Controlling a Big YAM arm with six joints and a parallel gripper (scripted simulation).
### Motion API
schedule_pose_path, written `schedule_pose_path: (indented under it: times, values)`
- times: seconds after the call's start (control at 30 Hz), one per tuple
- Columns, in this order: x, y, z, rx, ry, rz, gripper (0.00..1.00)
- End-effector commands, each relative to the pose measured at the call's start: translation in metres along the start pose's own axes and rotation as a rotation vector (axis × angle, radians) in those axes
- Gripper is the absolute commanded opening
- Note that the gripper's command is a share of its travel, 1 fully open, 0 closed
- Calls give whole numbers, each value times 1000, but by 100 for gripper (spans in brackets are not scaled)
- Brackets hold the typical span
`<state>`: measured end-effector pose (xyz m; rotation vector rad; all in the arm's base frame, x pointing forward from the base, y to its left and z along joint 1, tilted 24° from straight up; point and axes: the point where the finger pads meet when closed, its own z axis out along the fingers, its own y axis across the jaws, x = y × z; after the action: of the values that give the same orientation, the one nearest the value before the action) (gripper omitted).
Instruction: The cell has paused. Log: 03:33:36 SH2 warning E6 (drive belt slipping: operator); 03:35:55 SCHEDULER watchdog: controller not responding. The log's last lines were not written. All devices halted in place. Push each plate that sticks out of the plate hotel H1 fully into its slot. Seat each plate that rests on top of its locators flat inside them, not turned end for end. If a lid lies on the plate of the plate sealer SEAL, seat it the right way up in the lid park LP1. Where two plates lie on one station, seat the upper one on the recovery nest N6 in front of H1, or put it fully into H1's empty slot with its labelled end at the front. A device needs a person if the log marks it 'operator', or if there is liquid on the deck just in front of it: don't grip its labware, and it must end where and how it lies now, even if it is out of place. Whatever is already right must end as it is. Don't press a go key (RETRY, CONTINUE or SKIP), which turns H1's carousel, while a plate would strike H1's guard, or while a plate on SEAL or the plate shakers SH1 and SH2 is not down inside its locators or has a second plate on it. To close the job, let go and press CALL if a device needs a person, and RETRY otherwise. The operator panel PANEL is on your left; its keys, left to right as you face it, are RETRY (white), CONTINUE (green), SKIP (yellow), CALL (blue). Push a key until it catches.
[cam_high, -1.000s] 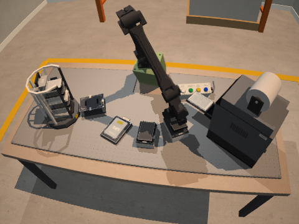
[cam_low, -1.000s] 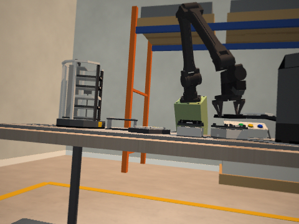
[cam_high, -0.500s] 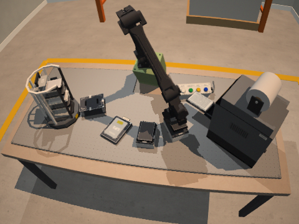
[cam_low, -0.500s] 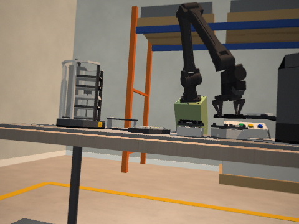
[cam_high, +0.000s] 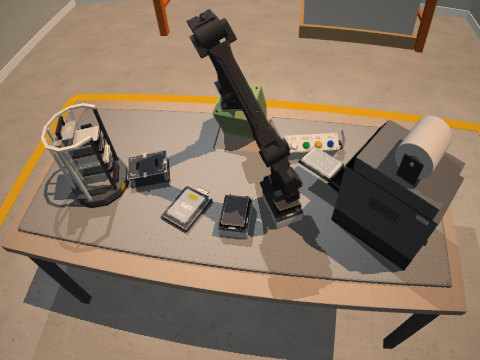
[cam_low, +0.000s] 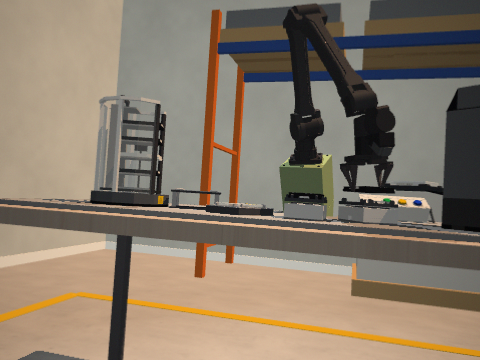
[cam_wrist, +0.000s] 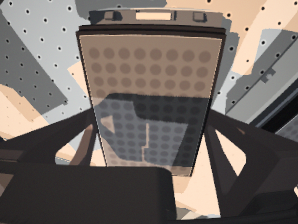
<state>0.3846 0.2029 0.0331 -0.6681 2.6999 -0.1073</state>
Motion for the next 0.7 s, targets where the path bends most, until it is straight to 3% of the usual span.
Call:
schedule_pose_path:
  times: [0.0, 0.67]
  values:
    - [-5, 0, 6, -3, -7, -3, 84]
    - [1, -3, 15, -2, 2, 0, 84]
